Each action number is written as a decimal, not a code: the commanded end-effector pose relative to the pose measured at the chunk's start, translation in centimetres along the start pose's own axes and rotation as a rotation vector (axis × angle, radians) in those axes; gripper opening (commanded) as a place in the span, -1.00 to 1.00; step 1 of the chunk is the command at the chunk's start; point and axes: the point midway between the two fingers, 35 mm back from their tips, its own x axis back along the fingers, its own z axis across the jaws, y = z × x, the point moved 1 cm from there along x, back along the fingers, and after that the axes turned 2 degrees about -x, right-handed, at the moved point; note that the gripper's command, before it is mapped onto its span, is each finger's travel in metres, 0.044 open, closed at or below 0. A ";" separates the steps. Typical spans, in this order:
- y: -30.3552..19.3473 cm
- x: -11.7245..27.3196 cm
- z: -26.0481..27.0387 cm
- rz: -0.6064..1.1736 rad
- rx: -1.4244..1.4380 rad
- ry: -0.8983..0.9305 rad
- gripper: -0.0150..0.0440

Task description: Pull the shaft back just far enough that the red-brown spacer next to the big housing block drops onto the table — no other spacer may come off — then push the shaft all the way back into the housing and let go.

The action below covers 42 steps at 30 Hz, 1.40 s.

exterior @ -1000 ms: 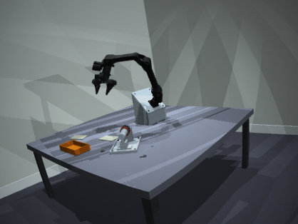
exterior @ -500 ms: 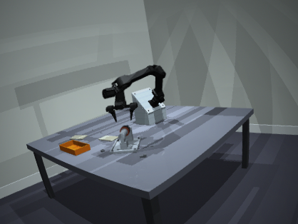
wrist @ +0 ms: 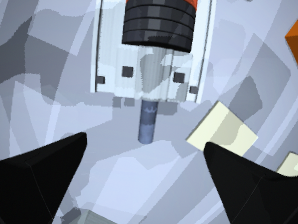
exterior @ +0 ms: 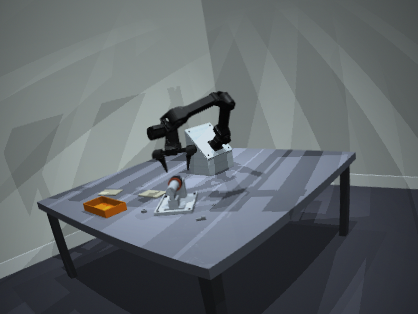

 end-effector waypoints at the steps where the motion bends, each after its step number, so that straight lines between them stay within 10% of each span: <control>1: -0.1 -0.1 0.0 0.004 -0.006 -0.001 1.00; 42: 0.8 -0.1 0.0 0.003 -0.006 -0.001 1.00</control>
